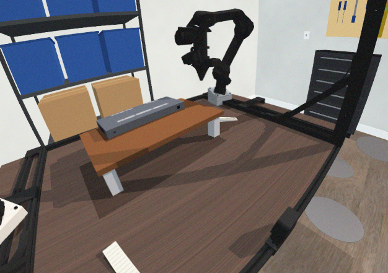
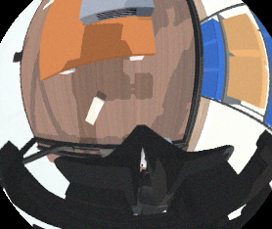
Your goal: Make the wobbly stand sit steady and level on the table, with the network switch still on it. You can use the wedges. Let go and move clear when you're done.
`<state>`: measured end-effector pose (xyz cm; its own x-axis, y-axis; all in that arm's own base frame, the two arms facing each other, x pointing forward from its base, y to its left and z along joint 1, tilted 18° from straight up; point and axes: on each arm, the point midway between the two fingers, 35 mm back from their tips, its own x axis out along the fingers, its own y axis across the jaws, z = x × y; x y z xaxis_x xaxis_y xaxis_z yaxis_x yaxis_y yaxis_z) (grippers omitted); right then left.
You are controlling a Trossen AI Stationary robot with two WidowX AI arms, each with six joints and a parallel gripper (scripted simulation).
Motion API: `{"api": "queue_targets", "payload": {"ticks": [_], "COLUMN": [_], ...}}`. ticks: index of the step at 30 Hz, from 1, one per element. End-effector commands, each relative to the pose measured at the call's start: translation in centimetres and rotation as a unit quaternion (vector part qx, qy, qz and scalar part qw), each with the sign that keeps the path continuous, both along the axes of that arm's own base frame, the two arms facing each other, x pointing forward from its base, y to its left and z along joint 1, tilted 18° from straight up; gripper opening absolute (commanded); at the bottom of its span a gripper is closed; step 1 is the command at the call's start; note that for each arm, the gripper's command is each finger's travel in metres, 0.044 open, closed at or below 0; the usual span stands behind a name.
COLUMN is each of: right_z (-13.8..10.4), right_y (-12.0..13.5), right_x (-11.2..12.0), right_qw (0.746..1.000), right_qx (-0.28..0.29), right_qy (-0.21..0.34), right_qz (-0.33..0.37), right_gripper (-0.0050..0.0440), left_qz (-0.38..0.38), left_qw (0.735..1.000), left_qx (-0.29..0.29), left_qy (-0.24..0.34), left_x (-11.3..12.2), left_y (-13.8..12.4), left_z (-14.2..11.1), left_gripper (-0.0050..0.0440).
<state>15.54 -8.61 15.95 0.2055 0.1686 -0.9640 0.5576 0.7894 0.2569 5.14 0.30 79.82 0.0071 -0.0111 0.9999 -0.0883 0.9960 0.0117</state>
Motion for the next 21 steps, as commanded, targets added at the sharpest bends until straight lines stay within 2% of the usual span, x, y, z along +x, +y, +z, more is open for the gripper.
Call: {"api": "queue_targets", "payload": {"ticks": [1,6,12,16,21], "right_z": [0.0,0.0,0.0,0.0,0.0], "right_y": [0.0,0.0,0.0,0.0,0.0], "right_x": [0.0,0.0,0.0,0.0,0.0], "right_qw": [1.000,1.000,1.000,1.000,1.000], "right_qx": [0.000,0.000,0.000,0.000,0.000], "right_qy": [0.000,0.000,0.000,0.000,0.000], "right_qz": [0.000,0.000,0.000,0.000,0.000], "right_gripper": [0.0000,0.0000,0.0000,0.0000,0.0000], "left_qz": [-0.003,-0.008,-0.008,-0.012,-0.020], "left_qw": [0.993,0.965,0.965,0.934,0.876], "left_qx": [0.000,-0.004,-0.004,-0.009,-0.013], "left_qy": [0.114,0.263,0.263,0.356,0.482], "left_x": [6.8,14.9,14.9,19.8,25.3], "left_y": [0.3,0.7,0.7,1.0,1.2], "left_z": [-1.4,-5.2,-5.2,-8.6,-14.7], "left_gripper": [0.0000,0.0000,0.0000,0.0000,0.0000]}}
